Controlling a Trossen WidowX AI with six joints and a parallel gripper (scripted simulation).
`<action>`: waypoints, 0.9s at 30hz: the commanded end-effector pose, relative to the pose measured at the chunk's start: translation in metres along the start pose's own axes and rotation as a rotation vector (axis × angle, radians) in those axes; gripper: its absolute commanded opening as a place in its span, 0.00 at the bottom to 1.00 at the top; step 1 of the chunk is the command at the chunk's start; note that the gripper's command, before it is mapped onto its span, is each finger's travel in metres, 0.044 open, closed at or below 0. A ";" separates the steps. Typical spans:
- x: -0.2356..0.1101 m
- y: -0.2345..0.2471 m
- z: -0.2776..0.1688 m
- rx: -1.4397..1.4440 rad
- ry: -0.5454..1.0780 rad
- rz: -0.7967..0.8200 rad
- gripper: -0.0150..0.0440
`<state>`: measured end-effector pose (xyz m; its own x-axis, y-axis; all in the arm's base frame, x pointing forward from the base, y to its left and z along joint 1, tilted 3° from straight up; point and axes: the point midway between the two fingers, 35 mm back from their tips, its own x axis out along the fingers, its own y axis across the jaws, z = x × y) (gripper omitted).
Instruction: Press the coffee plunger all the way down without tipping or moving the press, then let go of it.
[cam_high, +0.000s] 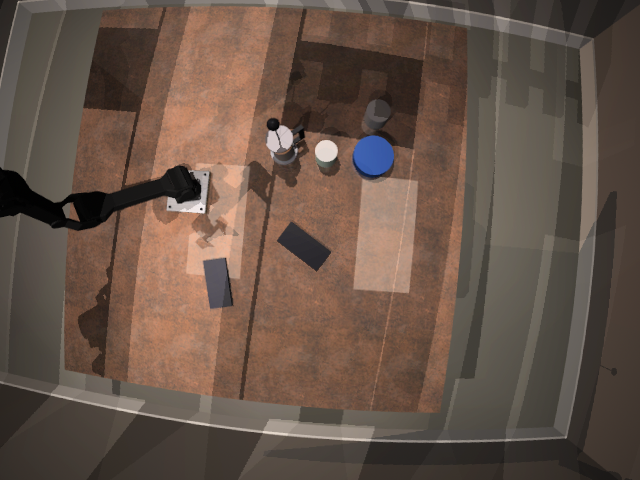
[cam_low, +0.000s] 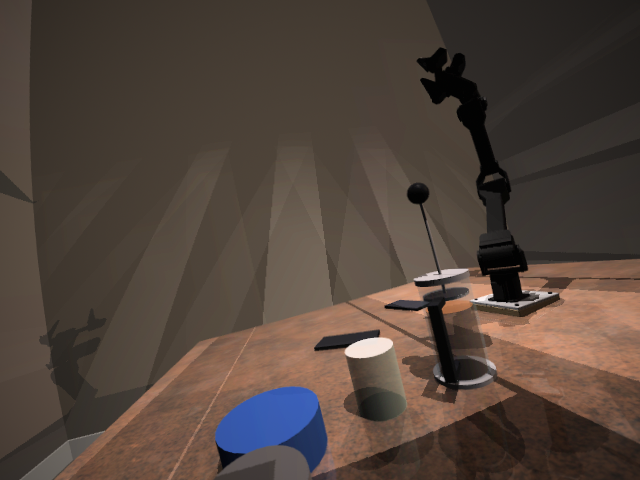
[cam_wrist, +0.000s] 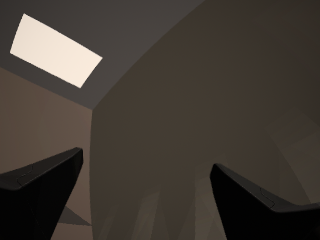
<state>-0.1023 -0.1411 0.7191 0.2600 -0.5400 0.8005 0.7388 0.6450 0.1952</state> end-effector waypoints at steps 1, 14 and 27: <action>0.000 0.003 0.000 -0.001 -0.001 0.007 0.98; -0.027 0.166 -0.056 0.006 0.077 0.479 1.00; -0.118 0.300 -0.173 0.006 0.442 0.953 1.00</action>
<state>0.1644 0.0082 0.6215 0.8767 -0.0155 0.4808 0.2275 0.8940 -0.3860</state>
